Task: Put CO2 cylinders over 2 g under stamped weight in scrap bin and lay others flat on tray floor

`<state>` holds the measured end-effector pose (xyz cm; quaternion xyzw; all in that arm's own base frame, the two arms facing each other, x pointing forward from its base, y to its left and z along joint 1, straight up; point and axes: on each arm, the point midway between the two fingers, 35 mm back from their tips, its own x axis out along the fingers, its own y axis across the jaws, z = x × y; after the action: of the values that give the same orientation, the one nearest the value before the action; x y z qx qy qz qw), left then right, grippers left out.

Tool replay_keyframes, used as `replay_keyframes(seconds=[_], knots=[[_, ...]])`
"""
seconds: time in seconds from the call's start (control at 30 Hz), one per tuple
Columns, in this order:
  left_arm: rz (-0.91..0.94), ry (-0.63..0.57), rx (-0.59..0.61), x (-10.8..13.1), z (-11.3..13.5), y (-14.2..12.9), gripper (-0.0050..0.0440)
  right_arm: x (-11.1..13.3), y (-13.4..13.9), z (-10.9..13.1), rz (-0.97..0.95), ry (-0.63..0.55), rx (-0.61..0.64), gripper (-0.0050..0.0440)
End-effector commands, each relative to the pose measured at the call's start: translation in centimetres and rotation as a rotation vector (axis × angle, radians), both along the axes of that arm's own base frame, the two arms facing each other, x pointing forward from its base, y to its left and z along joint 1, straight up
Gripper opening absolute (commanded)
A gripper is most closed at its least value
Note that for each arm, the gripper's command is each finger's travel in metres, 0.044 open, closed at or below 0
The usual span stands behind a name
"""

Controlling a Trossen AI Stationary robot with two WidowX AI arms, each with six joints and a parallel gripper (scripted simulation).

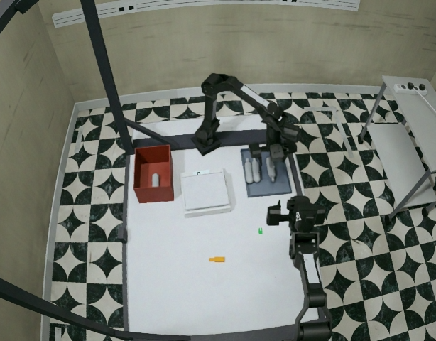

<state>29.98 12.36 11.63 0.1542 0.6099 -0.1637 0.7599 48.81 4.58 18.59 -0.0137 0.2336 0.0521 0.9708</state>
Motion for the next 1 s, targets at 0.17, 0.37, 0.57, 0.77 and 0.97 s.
replay_keyframes(seconds=[0.17,0.37,0.57,0.77,0.97], knots=[[0.094,-0.403,-0.079,0.0,6.9,-3.3,0.044,-7.0,-2.4,9.2,-0.051,-0.252,0.022,0.044],[0.136,-0.573,-0.123,0.0,9.5,-4.8,0.044,-10.3,-3.2,11.4,-0.069,-0.341,0.027,0.044],[0.219,-0.798,-0.203,-0.3,12.6,-7.4,0.044,-14.8,-4.2,13.4,-0.093,-0.463,0.032,0.044],[0.29,-0.968,-0.265,-0.2,14.6,-9.5,0.044,-17.1,-4.6,14.2,-0.107,-0.526,0.033,0.044],[0.309,-1.131,-0.291,0.5,17.1,-10.5,0.044,-17.6,-4.7,14.3,-0.109,-0.541,0.033,0.044]])
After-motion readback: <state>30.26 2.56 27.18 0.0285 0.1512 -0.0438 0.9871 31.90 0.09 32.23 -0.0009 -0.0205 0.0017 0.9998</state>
